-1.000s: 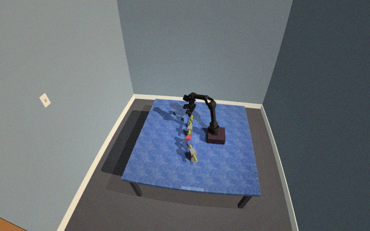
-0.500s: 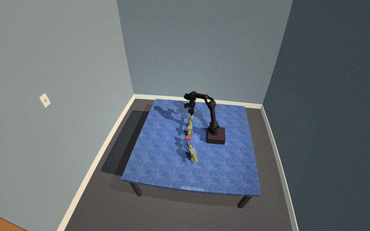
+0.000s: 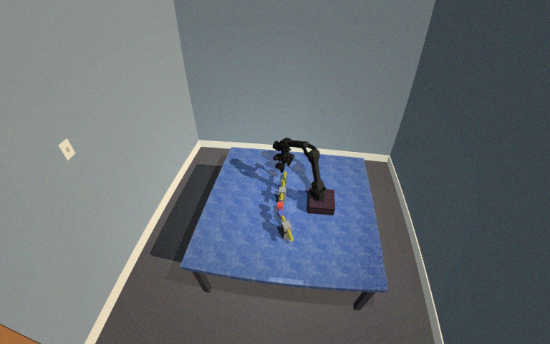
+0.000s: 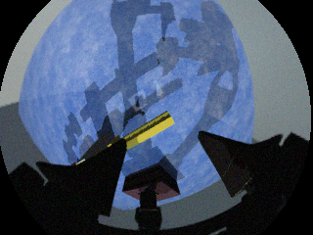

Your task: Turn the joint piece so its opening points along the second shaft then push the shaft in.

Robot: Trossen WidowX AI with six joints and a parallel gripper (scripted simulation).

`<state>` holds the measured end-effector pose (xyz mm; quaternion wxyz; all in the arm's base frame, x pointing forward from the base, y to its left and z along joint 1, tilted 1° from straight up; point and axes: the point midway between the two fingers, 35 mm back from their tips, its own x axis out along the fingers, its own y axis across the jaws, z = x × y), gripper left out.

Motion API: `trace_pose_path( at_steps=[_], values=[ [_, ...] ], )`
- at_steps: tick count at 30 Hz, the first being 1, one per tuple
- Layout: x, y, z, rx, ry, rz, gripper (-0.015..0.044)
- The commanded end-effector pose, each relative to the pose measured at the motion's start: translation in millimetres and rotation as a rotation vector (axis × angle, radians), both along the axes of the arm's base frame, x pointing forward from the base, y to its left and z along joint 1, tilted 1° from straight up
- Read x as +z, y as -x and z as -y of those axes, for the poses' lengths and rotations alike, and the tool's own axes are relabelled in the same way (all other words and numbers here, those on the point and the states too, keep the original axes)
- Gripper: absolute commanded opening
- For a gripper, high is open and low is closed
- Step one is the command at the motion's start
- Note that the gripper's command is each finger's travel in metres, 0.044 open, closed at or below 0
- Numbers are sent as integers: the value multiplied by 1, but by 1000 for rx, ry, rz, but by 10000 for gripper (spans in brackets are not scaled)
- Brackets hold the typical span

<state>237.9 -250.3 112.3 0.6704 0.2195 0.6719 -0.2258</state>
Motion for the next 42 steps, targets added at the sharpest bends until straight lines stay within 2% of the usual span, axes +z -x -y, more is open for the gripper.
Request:
trace_pose_path(
  at_steps=[1,28,42],
  values=[
    [-10,0,0,-158,-4,-18,440],
    [-52,0,1,-1073,28,-69,440],
    [-60,0,0,-1096,29,-70,440]
  ],
)
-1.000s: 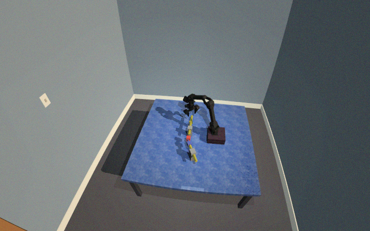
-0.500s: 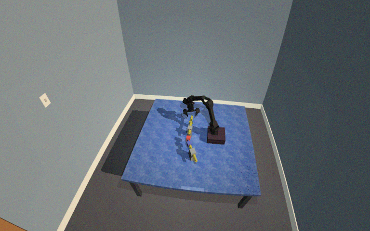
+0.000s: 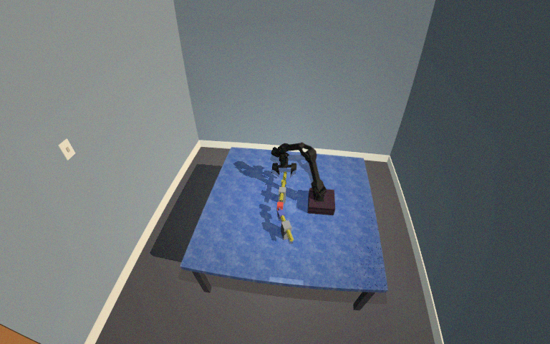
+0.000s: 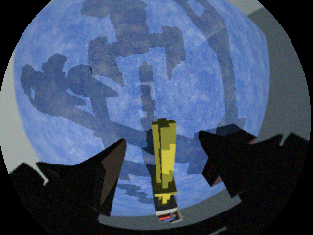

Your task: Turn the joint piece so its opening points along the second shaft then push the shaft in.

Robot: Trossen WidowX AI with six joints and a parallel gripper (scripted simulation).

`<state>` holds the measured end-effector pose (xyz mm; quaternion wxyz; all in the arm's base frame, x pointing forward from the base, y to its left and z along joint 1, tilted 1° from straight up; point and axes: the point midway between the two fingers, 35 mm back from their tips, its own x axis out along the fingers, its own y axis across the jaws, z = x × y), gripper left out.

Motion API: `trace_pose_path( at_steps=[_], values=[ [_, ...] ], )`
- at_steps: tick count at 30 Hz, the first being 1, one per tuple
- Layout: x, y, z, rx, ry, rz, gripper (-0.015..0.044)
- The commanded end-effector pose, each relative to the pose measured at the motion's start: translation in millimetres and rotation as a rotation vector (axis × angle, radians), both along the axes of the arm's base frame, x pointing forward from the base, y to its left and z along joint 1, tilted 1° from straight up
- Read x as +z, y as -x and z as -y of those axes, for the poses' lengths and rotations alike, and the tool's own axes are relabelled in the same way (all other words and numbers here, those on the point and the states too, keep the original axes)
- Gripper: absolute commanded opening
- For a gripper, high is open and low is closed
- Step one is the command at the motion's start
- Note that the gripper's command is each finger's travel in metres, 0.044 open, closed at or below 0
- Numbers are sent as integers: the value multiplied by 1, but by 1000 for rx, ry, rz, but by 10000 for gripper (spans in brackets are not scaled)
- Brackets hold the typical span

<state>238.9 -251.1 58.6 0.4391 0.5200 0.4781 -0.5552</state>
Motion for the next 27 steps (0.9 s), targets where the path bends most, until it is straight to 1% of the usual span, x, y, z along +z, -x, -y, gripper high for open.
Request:
trace_pose_path(
  at_steps=[1,15,27],
  values=[
    [-8,1,-1,-8,-1,-7,440],
    [-27,2,-2,-8,-2,-6,440],
    [-27,2,-2,-8,-2,-6,125]
  ],
)
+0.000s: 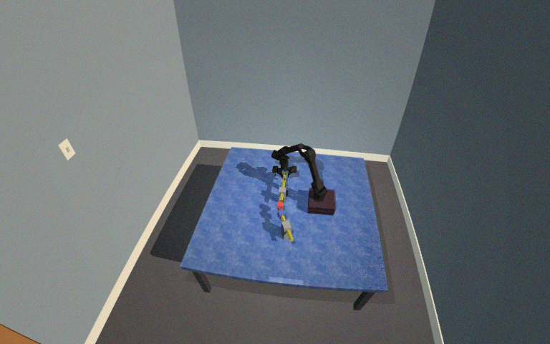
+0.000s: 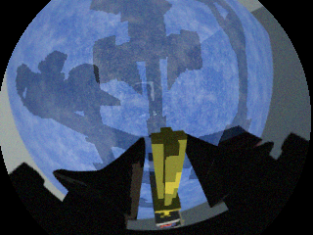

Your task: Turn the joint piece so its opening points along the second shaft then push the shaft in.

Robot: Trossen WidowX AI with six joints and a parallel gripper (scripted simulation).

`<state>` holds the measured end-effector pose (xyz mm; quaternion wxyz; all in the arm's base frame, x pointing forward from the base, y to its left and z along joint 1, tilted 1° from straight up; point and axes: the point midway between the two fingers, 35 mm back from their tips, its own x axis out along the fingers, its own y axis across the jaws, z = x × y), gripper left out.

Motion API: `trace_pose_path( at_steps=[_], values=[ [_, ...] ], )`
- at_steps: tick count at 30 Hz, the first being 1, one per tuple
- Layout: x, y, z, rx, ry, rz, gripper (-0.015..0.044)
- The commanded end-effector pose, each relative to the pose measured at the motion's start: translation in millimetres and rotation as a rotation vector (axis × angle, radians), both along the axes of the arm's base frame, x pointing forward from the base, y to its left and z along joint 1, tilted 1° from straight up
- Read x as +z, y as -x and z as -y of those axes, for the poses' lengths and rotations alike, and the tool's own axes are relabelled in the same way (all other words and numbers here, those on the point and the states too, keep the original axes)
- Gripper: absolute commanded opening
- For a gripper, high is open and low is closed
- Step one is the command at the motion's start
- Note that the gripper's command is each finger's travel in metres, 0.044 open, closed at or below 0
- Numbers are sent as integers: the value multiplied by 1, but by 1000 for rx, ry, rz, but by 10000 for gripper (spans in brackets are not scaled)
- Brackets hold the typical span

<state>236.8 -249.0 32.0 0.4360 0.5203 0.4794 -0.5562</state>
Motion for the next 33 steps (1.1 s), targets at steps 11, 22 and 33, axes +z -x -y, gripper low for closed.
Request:
trace_pose_path(
  at_steps=[11,22,33],
  values=[
    [-1,0,0,-5,2,-1,102],
    [-1,0,0,-5,2,-1,67],
    [-2,0,1,-5,11,48,67]
  ],
)
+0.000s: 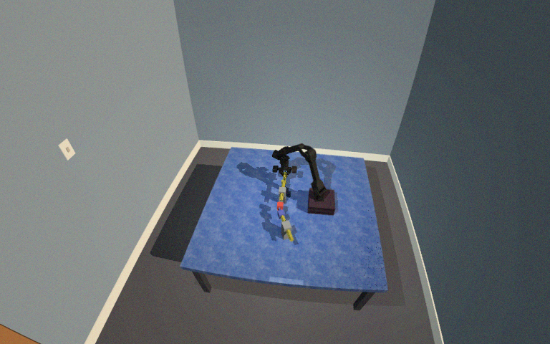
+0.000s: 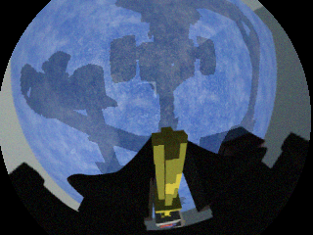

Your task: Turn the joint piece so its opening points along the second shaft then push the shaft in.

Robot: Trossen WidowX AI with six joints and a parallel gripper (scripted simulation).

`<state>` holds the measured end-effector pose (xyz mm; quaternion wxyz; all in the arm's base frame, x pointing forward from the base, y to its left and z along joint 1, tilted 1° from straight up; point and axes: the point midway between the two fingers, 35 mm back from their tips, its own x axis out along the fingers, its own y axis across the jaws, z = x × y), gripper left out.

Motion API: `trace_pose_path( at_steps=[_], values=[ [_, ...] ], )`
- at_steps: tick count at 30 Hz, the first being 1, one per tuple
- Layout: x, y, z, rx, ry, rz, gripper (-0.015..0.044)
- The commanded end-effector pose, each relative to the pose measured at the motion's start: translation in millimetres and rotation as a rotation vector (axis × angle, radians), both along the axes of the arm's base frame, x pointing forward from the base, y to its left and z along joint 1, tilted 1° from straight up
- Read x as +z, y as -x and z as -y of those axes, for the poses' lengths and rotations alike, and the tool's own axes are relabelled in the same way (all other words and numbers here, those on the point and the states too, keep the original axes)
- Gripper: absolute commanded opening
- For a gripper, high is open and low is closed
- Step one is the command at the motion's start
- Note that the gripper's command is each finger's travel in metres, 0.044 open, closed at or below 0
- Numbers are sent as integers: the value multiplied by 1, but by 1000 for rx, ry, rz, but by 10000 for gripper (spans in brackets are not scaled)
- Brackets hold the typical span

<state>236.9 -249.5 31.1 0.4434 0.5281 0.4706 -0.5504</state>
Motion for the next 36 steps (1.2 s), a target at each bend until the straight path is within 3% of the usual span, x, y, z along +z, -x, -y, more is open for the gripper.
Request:
trace_pose_path(
  at_steps=[1,12,20,36],
  values=[
    [-2,0,1,-2,6,23,67],
    [-2,0,2,-2,14,69,67],
    [0,0,1,-1,9,51,0],
    [-2,-3,-16,-2,12,66,0]
  ],
)
